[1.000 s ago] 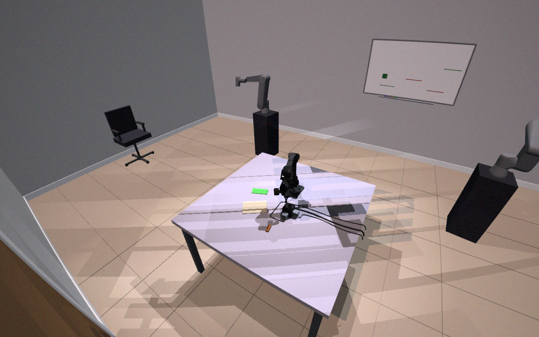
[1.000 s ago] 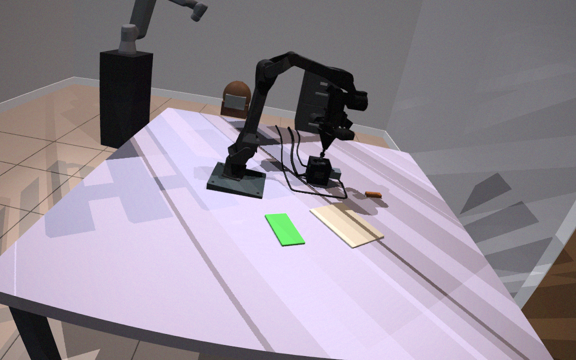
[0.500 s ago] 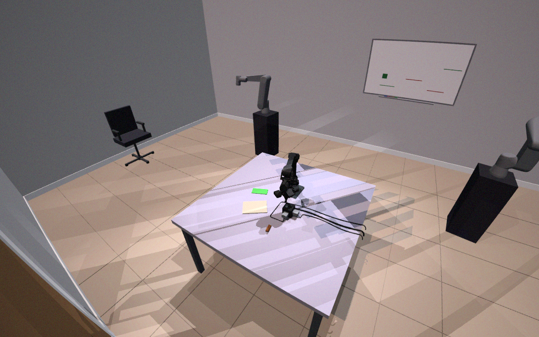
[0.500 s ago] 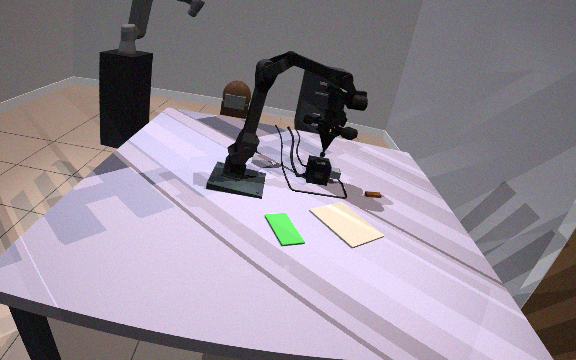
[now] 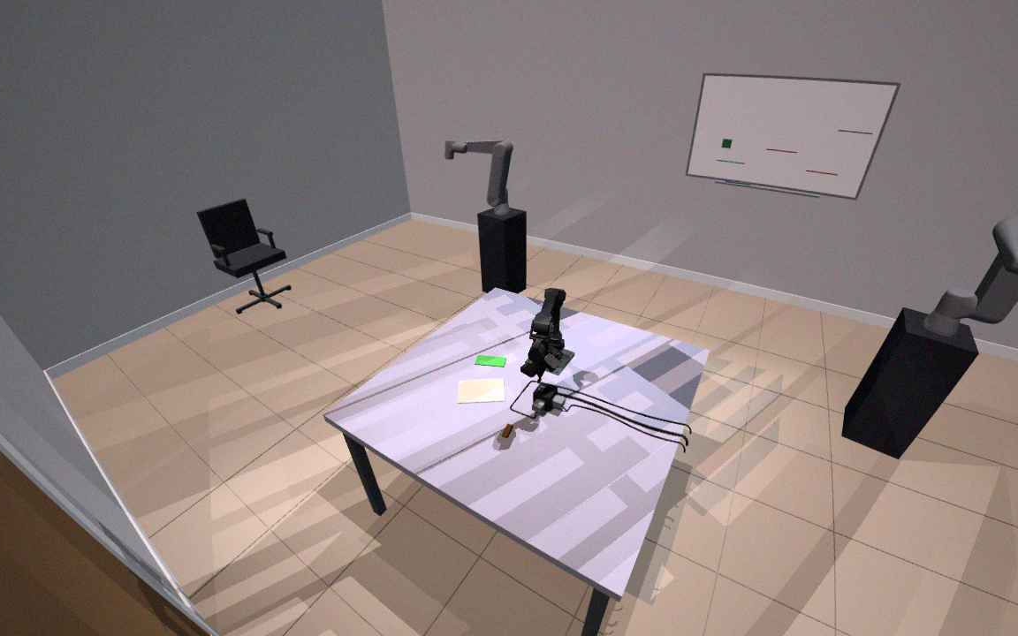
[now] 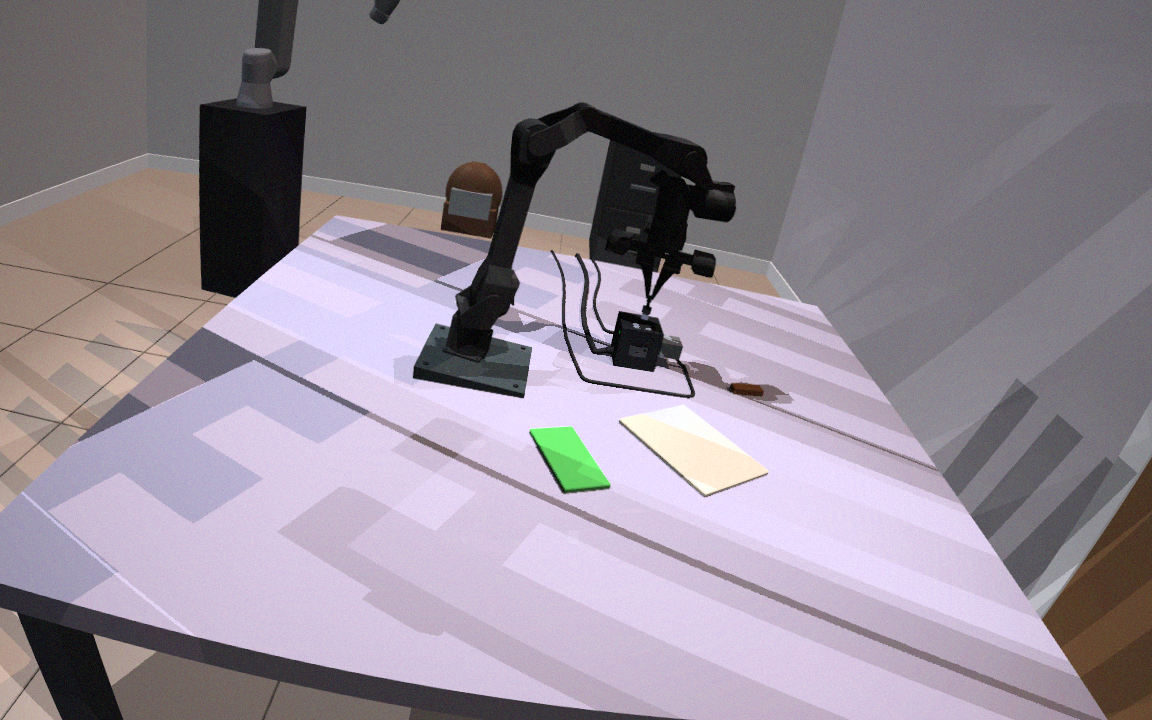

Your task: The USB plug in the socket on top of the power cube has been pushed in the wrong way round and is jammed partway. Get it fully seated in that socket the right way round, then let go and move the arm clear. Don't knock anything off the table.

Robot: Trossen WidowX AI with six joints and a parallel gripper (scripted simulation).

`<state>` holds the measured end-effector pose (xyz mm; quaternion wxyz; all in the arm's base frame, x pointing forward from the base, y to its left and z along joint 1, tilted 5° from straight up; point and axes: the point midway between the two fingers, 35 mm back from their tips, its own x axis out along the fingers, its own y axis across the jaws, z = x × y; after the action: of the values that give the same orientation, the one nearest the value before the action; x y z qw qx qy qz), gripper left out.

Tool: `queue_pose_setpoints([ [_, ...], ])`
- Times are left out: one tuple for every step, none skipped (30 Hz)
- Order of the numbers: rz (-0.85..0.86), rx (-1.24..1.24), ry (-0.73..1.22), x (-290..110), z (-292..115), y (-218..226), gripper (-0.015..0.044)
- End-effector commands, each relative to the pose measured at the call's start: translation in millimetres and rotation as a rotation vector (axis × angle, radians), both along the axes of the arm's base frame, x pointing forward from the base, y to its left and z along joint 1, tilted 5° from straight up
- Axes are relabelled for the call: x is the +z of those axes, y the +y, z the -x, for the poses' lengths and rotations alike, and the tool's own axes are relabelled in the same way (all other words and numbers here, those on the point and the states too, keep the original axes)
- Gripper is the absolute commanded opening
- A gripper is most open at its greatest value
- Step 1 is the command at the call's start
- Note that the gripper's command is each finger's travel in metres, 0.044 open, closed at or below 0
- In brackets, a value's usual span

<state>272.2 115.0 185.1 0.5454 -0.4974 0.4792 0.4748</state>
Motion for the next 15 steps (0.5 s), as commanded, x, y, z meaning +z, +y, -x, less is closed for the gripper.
queue_pose_setpoints([
  [0.009,0.106,-0.005,0.0,-0.1,0.1,0.0000],
  [0.011,0.132,-0.006,0.0,-0.1,0.1,0.0000],
  [0.014,0.158,-0.007,0.0,-0.1,0.1,0.0000],
  [0.016,0.179,-0.008,0.0,-0.1,0.1,0.0000],
  [0.017,0.193,-0.008,0.0,-0.1,0.1,0.0000],
  [0.017,0.197,-0.009,0.0,-0.1,0.1,0.0000],
  [0.017,0.197,-0.009,0.0,-0.1,0.1,0.0000],
  [0.017,0.197,-0.009,0.0,-0.1,0.1,0.0000],
  [0.017,0.197,-0.009,0.0,-0.1,0.1,0.0000],
  [0.017,0.197,-0.009,0.0,-0.1,0.1,0.0000],
  [0.017,0.197,-0.009,0.0,-0.1,0.1,0.0000],
  [0.017,0.197,-0.009,0.0,-0.1,0.1,0.0000],
  [0.017,0.197,-0.009,0.0,-0.1,0.1,0.0000],
  [0.017,0.197,-0.009,0.0,-0.1,0.1,0.0000],
  [0.017,0.197,-0.009,0.0,-0.1,0.1,0.0000],
])
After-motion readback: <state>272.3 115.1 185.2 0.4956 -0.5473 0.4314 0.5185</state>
